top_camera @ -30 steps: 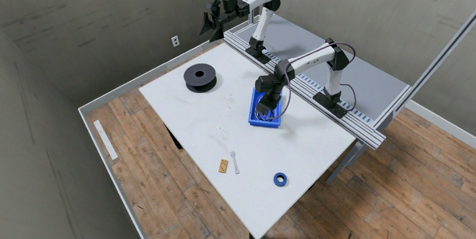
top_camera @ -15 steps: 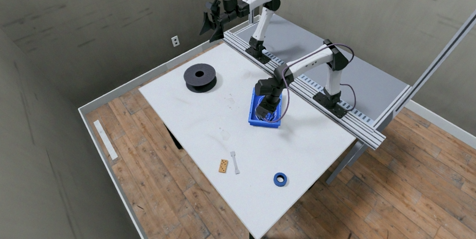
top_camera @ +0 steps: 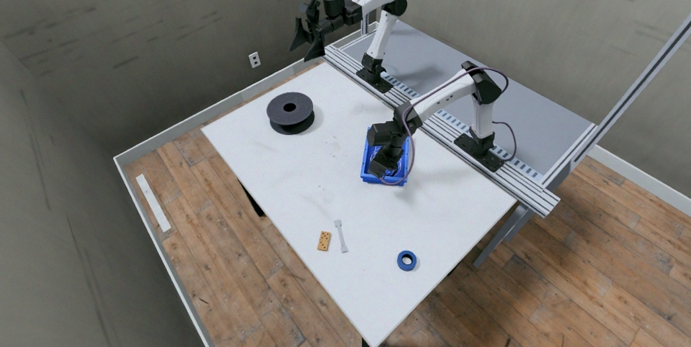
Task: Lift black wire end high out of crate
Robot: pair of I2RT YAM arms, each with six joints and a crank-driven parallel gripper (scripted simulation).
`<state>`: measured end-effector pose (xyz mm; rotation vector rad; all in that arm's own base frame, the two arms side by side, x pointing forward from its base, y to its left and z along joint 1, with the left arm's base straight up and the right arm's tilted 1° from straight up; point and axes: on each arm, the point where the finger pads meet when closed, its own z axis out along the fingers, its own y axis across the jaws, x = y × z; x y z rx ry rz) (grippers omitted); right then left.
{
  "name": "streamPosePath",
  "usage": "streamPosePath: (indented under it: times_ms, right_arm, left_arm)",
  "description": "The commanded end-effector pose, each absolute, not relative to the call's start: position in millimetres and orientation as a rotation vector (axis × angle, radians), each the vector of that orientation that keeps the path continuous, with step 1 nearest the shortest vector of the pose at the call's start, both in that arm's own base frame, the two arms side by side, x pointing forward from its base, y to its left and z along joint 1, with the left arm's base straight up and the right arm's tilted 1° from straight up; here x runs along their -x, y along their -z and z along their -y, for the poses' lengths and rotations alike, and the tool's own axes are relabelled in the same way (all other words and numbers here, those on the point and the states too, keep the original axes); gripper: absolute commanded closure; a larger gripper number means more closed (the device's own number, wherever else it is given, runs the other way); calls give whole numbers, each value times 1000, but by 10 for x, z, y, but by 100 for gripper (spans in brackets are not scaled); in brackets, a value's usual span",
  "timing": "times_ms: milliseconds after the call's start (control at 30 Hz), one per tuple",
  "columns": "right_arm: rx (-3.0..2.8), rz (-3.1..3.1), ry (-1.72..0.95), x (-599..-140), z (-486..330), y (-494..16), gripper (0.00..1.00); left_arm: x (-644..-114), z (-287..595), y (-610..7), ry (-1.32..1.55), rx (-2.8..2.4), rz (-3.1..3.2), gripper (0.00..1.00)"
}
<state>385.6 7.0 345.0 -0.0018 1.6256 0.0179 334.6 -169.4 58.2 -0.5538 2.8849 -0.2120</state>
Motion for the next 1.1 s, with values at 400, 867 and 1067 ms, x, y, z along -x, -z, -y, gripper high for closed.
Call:
streamPosePath:
  times_ms: [400, 867, 1067]
  right_arm:
    - [8, -1571, -8, -3824, -39, -3605, 0]
    - [8, -1571, -8, -3824, -39, -3605, 0]
    - [8, -1571, -8, -3824, -39, -3605, 0]
  left_arm:
    - [-3380, 1759, -307, 228, 545, -2870, 70]
    - [-3346, 1738, -332, 228, 545, -2870, 70]
    - [-3341, 1733, -357, 228, 545, -2870, 70]
